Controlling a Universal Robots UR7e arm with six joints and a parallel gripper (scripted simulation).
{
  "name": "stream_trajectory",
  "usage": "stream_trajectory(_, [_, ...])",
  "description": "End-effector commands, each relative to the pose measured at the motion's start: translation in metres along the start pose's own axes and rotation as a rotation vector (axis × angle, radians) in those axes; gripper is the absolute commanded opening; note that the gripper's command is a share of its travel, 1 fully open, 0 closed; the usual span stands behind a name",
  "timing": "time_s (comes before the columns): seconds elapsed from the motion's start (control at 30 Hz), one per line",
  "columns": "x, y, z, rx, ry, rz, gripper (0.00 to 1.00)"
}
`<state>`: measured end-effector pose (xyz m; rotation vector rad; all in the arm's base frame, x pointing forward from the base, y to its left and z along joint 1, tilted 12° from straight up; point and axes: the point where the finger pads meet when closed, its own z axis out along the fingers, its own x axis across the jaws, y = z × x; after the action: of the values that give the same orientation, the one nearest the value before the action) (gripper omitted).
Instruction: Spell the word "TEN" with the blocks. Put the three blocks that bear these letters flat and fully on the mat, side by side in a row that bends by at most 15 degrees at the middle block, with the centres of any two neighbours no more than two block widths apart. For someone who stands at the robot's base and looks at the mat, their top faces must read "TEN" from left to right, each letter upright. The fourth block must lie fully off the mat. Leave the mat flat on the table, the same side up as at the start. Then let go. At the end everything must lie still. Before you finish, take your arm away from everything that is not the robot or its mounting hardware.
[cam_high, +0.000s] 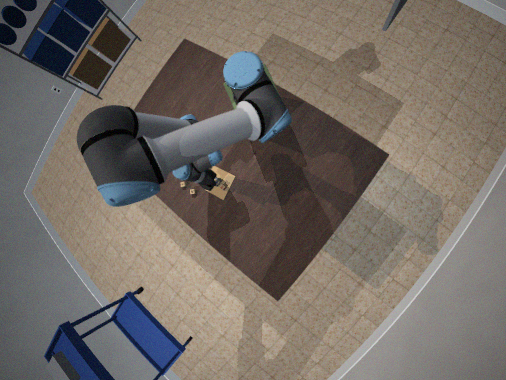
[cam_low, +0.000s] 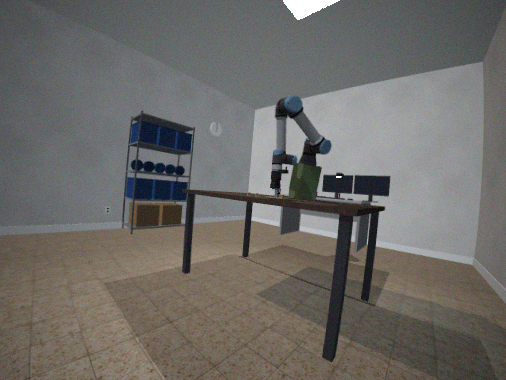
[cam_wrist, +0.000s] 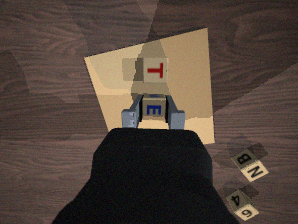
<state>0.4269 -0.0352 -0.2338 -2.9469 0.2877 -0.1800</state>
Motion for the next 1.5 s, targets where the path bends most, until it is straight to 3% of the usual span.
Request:
stream_trajectory(0.0, [0.0, 0.0, 0.0, 0.0, 0.001, 0.0, 0.61])
stream_trajectory(0.13, [0.0, 0.0, 0.0, 0.0, 0.001, 0.0, 0.67])
stream_trajectory(0.17, [0.0, 0.0, 0.0, 0.0, 0.001, 0.0, 0.73])
stream_trajectory(0.23, [0.0, 0.0, 0.0, 0.0, 0.001, 0.0, 0.73])
stream_trajectory(0.27, [0.0, 0.0, 0.0, 0.0, 0.001, 0.0, 0.79])
stream_trajectory(0.9, [0.0, 0.0, -0.004, 0.0, 0.001, 0.0, 0.79])
stream_trajectory(1.4, [0.0, 0.0, -0.055, 0.0, 0.001, 0.0, 0.79])
stream_trajectory(1.47, [0.0, 0.0, -0.055, 0.0, 0.001, 0.0, 0.79])
